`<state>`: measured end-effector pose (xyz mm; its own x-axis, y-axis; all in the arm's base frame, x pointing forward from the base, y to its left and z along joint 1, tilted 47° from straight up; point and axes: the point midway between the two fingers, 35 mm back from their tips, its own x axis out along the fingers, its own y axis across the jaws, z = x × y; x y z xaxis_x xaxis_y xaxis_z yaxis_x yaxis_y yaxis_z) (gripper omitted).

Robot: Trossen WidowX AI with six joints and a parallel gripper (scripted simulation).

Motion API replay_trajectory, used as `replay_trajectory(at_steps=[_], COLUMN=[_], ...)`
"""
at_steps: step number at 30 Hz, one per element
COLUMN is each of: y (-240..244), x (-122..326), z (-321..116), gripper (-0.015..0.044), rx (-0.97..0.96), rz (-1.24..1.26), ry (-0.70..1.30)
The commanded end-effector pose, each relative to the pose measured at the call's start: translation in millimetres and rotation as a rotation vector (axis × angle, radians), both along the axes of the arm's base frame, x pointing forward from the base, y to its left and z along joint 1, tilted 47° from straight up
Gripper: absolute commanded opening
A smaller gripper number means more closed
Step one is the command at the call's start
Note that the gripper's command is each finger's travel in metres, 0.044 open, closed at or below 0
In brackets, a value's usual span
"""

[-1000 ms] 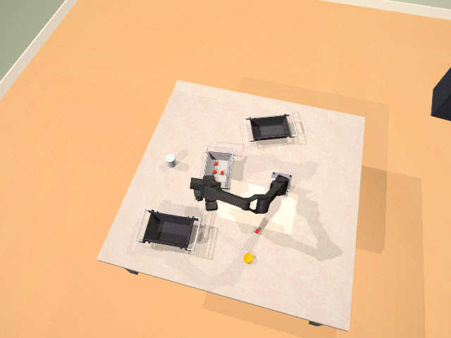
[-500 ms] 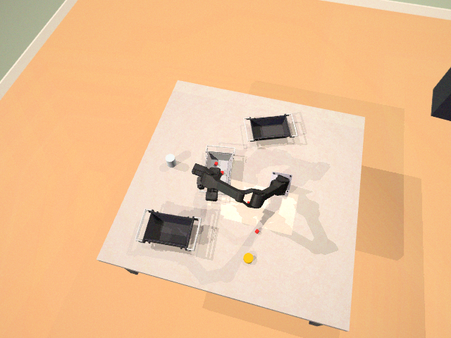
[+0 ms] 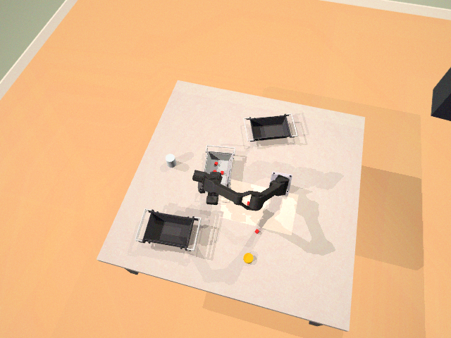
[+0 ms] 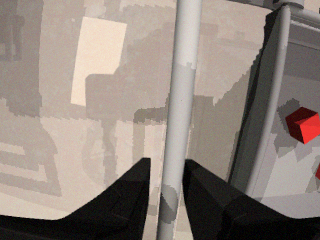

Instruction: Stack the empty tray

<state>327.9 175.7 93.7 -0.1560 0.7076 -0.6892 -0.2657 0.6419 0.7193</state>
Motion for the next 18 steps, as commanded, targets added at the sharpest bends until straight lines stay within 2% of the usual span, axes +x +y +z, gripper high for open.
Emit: replay_trajectory(at_steps=[1,18], y=[2.5,-43.5], x=[-1.5,12.5], z=[-3.8,-4.5], gripper=[0.0080,0.0080], rx=[0.003,0.000], rz=[-0.007,-0.007], ry=[0.008,0.008])
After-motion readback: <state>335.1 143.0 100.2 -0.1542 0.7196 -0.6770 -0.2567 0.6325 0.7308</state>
